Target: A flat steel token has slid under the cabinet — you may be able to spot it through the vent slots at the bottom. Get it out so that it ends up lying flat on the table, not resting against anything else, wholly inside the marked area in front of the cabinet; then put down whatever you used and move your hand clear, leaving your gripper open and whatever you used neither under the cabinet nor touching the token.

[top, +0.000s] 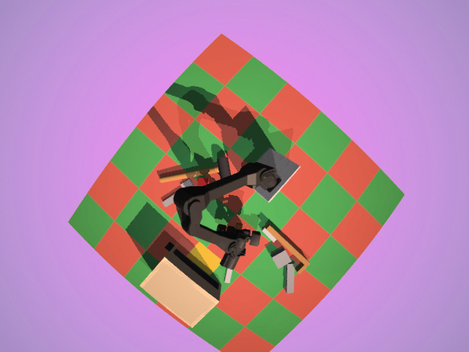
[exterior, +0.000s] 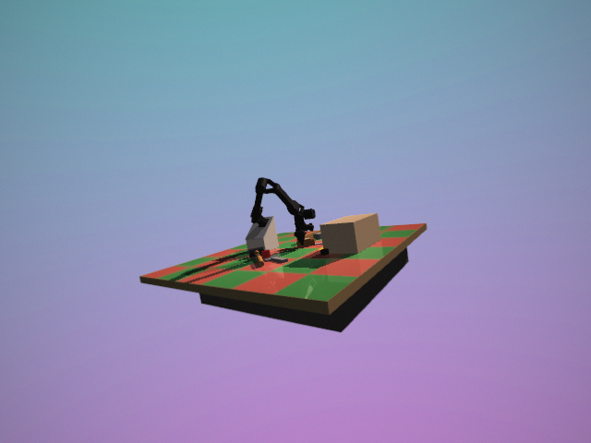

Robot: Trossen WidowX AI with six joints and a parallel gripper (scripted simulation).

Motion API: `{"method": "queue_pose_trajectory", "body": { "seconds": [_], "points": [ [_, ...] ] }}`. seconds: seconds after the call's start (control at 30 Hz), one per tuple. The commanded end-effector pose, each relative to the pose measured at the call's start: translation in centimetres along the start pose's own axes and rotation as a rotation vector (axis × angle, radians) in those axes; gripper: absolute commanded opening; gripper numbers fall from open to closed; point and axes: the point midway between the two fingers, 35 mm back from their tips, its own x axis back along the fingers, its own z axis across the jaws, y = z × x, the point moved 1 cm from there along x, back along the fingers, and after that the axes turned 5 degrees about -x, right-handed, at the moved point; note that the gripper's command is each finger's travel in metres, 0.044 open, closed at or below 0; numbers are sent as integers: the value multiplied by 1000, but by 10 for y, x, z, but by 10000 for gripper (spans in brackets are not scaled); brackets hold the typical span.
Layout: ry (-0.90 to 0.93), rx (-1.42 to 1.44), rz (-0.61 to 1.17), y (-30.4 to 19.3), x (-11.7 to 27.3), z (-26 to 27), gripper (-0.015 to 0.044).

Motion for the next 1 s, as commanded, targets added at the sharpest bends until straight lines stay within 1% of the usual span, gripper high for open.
{"method": "queue_pose_trajectory", "body": {
  "seconds": [0.0, 0.97],
  "points": [
    [-7, 0, -7, -2, 2, -6, 0],
    [-8, 1, -6, -16, 2, -36, 0]
  ]
}}
